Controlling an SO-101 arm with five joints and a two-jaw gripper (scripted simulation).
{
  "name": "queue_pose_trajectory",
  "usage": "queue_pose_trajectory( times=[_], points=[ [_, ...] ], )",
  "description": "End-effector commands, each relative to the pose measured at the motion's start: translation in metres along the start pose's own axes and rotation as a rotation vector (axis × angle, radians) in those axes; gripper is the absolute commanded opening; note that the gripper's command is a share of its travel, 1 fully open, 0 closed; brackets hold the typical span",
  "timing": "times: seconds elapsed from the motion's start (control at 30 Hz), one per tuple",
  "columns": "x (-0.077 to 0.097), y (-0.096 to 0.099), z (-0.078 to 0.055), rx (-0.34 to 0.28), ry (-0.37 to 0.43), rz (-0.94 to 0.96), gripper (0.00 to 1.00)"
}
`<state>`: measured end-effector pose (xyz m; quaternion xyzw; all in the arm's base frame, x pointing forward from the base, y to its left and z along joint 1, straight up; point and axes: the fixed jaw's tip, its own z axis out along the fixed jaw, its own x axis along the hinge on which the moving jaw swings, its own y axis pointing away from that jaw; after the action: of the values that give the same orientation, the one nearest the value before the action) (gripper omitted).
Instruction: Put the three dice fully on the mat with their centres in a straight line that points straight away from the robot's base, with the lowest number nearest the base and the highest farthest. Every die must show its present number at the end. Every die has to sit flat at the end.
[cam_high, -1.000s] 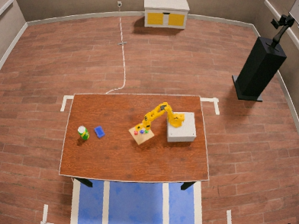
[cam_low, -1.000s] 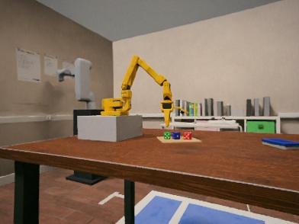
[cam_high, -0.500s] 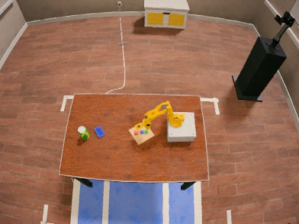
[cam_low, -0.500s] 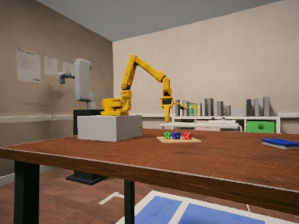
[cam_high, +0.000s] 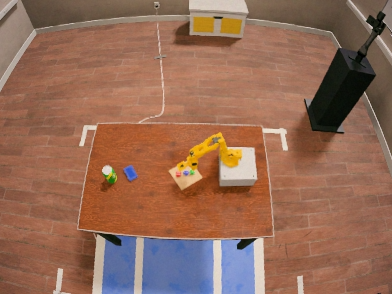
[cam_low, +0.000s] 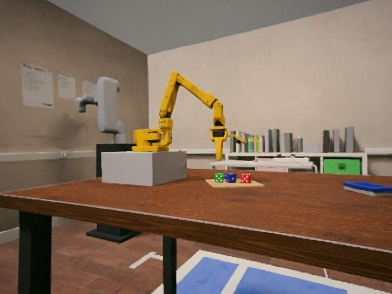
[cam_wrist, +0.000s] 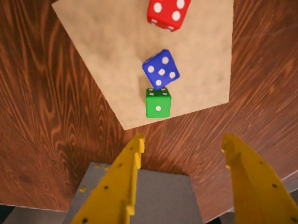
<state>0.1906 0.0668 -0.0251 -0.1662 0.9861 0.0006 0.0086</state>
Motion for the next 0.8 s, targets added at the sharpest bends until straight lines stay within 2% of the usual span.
queue_pose_trajectory(
  times=[0.0,0.17,0.37,0.43,0.6,0.77],
  points=[
    [0.003,-0.002,-0.003,-0.001,0.005,0.004,0.33],
    [0.008,-0.011,-0.011,0.000,0.005,0.049,0.33],
    [0.022,-0.029,-0.029,0.001,0.005,0.154,0.33],
    [0.022,-0.029,-0.029,0.001,0.005,0.154,0.33],
    [0.037,-0.042,-0.041,0.003,0.005,0.245,0.33],
    [0.046,-0.049,-0.048,0.003,0.006,0.299,0.33]
  ],
)
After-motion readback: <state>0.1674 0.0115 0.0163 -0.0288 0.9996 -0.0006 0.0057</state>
